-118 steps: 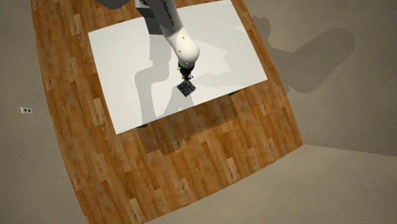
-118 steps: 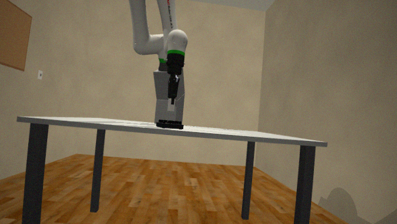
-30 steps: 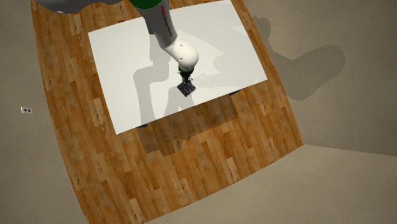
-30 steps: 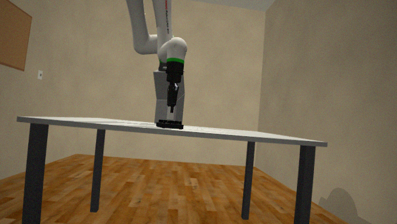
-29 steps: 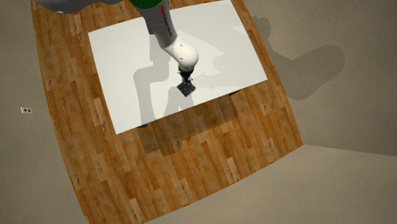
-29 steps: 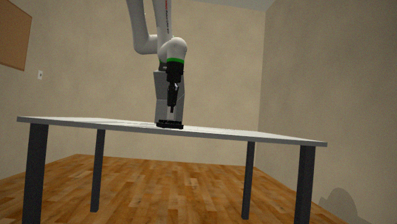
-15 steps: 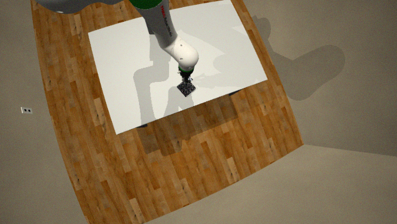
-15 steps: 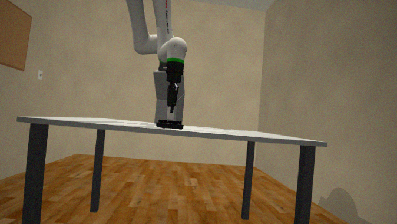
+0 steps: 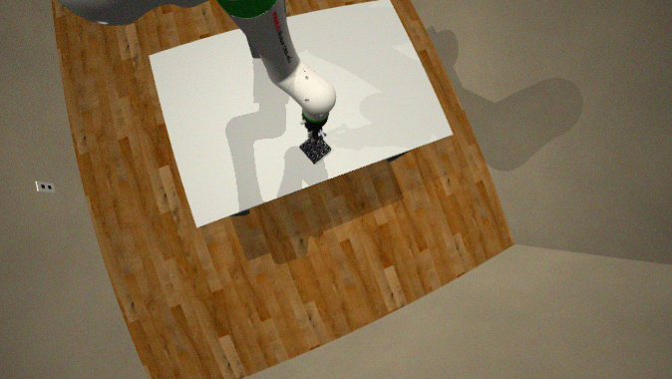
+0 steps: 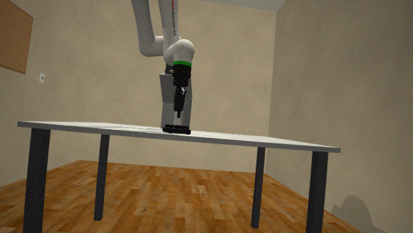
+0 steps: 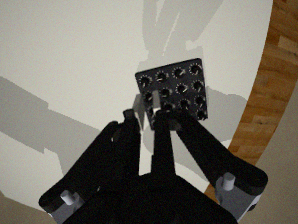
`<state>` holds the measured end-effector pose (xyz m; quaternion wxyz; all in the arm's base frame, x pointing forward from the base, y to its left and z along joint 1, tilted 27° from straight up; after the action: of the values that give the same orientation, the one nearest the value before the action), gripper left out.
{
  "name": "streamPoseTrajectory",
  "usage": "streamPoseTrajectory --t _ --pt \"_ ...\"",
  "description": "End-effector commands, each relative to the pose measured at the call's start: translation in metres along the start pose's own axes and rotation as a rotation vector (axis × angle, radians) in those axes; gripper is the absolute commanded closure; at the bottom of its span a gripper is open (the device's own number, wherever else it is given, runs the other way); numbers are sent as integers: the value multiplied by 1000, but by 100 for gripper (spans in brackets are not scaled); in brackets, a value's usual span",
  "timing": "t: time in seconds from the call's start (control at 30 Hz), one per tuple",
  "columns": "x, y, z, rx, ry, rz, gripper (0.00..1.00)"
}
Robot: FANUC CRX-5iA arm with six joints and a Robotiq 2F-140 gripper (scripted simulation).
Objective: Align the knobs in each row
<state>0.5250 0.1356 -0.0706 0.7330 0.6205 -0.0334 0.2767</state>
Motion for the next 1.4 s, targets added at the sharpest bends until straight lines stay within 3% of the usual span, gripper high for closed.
streamPoseTrajectory --t 0.0,1.37 --pt "0 -2 0 0 0 1 88" --pt "0 -11 0 0 0 1 88"
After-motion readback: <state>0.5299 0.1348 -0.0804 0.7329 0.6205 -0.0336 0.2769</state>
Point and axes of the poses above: the point where the finger pads meet when closed, its own y axis back along the fingers, its own x axis across the jaws, z = x × y, the point moved 5 cm from there along y, back along the fingers, and after that the axes turned 9 degrees about -y, right-handed, at the moved point
